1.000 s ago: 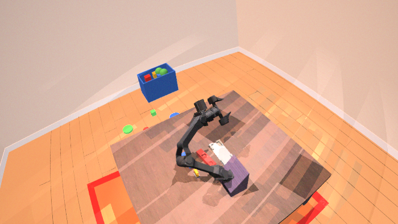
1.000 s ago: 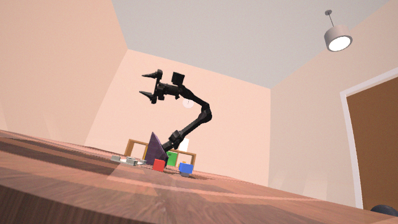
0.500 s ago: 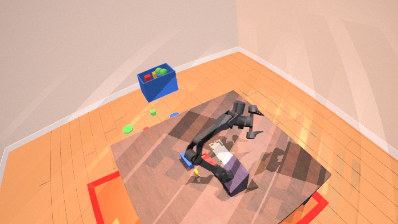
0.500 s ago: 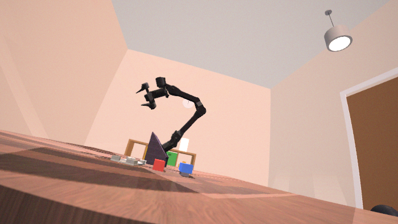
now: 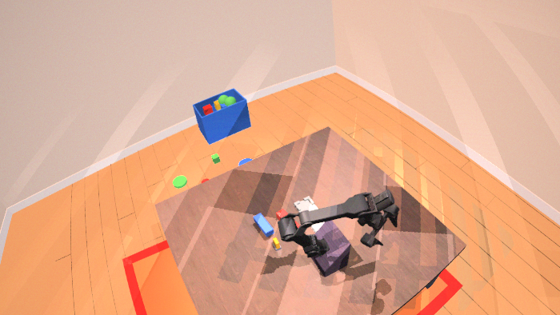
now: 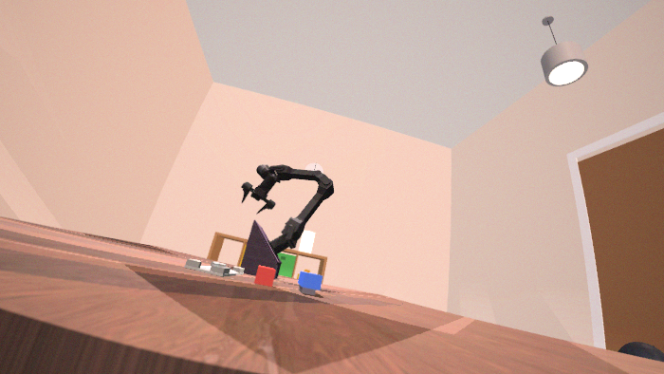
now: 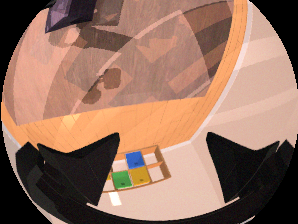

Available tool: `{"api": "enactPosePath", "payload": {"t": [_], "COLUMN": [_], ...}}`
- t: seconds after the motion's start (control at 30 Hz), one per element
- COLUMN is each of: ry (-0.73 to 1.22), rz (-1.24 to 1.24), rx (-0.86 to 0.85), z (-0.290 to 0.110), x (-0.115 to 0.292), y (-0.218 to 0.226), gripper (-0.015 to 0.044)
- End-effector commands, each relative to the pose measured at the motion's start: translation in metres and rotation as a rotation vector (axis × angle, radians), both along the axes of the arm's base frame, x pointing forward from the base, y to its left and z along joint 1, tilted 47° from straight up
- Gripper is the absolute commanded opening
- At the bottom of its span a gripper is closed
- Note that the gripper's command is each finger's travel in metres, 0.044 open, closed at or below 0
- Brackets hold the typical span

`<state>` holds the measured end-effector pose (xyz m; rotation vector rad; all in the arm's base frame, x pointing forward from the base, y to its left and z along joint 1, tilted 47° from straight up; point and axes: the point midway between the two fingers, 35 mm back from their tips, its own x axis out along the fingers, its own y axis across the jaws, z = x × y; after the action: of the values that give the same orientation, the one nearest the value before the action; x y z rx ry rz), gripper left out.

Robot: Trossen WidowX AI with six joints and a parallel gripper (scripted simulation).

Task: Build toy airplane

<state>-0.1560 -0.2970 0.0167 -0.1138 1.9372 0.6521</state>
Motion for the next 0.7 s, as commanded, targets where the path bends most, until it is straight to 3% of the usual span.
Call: {"api": "enactPosePath", "payload": {"t": [0.0,0.33,0.57,0.67], "ry": [-0.020,-0.227,-0.231,-0.208], "rz": [-0.103,-0.329,-0.331,-0.314], "rx": [0.166,0.501,0.502,0.438], "z": [-0.005,-0.007,-0.007,-0.010], "x": [-0.053,-0.124,-0.123,-0.100], "y": [0.050,0.192,0.192,0.158], "gripper": [0.0440,0.0440,0.0440,0.0440]}}
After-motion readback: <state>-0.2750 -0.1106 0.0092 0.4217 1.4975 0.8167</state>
